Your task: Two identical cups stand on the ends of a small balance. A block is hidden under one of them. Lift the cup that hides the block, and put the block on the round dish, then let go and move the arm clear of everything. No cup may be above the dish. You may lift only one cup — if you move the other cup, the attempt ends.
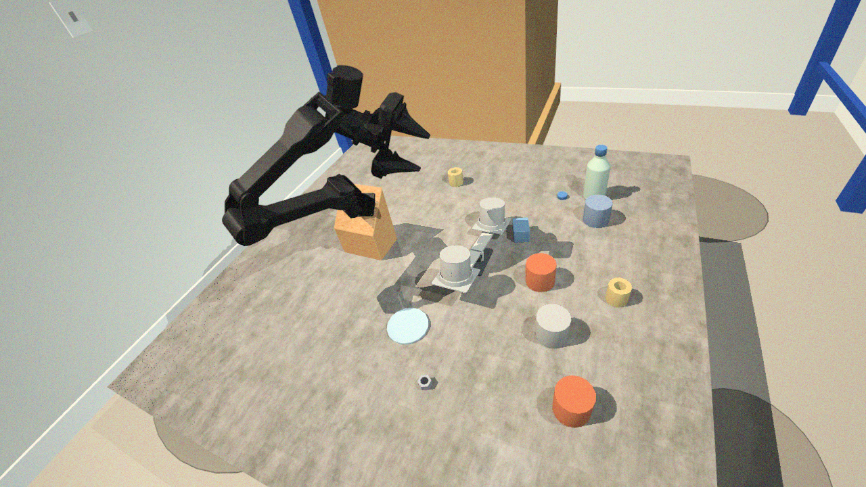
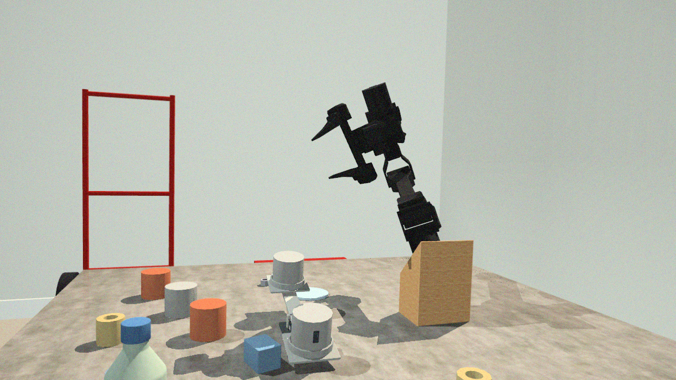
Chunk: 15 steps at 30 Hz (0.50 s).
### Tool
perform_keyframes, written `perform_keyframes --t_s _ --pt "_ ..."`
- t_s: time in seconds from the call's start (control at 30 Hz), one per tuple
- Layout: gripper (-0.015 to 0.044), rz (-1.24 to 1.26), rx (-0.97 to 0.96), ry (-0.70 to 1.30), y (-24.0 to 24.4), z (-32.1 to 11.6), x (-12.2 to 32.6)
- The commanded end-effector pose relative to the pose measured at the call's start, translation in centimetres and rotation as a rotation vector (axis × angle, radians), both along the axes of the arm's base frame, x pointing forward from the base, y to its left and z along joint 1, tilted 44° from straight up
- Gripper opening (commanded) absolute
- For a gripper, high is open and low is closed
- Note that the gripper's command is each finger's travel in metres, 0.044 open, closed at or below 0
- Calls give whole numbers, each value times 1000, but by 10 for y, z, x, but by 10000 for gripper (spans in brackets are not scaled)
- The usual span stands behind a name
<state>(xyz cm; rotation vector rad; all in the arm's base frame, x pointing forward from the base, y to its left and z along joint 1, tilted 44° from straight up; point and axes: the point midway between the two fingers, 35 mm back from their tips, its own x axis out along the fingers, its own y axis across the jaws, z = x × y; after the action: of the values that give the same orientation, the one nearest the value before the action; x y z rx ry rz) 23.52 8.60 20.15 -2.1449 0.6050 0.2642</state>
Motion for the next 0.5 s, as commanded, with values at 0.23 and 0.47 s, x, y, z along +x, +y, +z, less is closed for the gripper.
perform_keyframes --t_s 0.23,0.47 --pt "440 -206 297 -58 2 -38 -3" --pt "440 -354 480 -119 0 -60 -6"
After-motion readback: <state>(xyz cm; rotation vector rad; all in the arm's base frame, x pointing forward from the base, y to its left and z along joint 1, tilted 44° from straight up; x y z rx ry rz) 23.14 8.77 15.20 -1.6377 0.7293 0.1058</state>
